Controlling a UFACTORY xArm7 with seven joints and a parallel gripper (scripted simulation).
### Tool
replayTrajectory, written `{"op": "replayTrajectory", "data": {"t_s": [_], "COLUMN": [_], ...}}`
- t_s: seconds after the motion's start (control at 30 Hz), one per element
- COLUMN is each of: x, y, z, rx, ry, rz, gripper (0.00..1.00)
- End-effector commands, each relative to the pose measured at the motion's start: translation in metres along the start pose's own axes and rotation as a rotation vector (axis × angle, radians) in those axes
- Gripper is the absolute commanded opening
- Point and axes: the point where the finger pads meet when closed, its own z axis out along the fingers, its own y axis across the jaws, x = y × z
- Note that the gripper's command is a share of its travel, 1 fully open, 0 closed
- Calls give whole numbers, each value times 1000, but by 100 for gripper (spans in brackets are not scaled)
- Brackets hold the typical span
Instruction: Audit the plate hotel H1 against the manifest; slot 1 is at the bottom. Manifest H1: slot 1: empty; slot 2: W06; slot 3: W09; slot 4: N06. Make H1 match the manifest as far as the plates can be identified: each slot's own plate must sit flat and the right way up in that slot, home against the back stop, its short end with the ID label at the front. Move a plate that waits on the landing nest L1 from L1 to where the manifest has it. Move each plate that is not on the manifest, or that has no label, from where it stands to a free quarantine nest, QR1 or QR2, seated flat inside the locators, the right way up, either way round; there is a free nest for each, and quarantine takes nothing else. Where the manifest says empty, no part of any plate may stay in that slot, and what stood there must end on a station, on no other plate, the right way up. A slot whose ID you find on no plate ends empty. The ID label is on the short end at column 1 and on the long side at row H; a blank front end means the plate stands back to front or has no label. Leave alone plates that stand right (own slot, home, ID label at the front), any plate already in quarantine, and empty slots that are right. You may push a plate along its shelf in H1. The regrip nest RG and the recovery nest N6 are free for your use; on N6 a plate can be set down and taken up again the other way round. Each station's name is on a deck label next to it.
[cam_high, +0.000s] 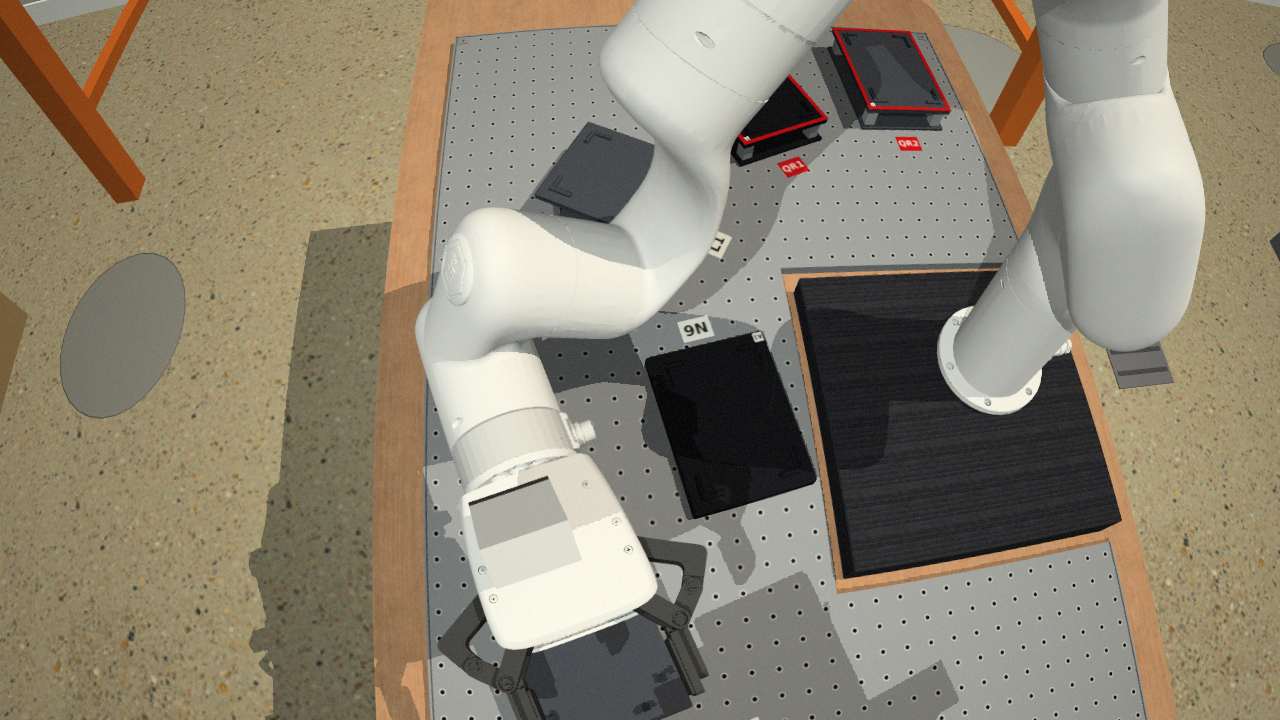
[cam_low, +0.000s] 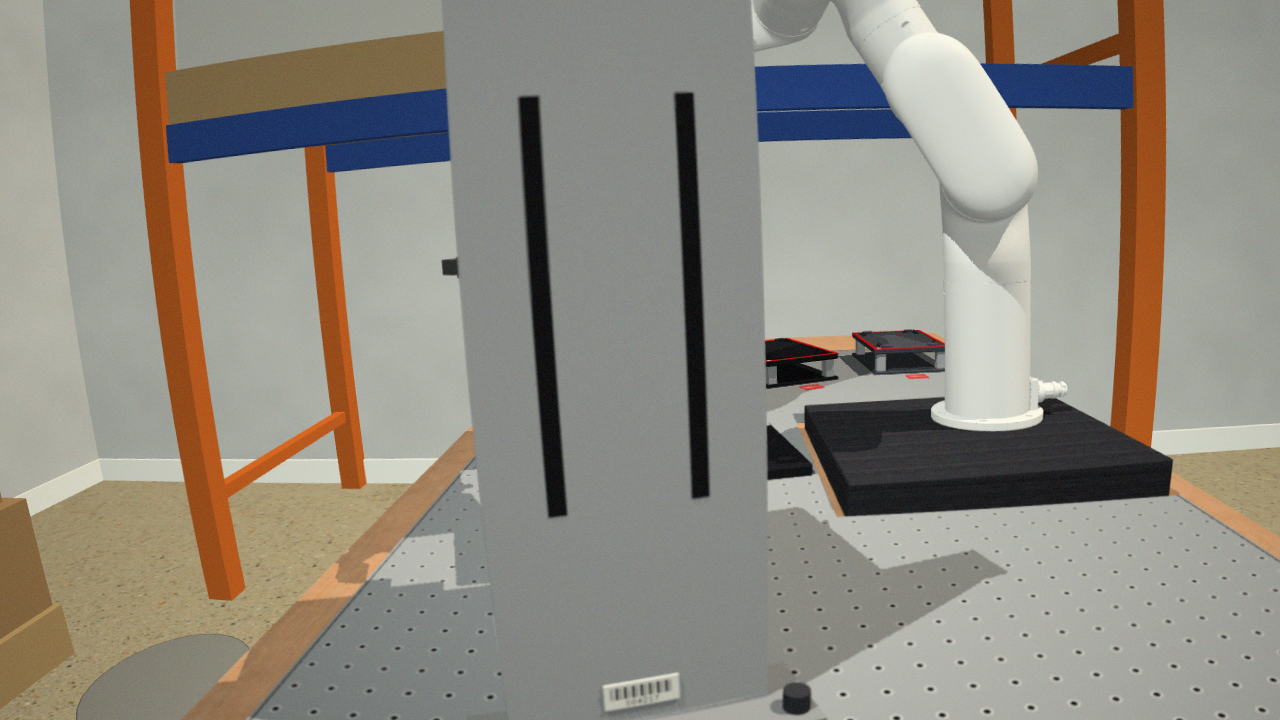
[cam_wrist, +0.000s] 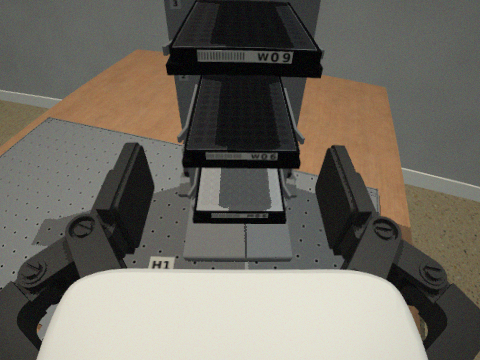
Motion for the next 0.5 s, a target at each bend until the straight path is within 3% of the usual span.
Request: {"op": "replayTrajectory", "data": {"t_s": [0.0, 0.17, 0.47], "x": [-11, -11, -11], "y": [1, 1, 1], "z": [0, 0, 24], "rx": [1, 1, 1], "ry": [0, 0, 0], "rz": [-4, -4, -4], "gripper": [100, 100, 100]}}
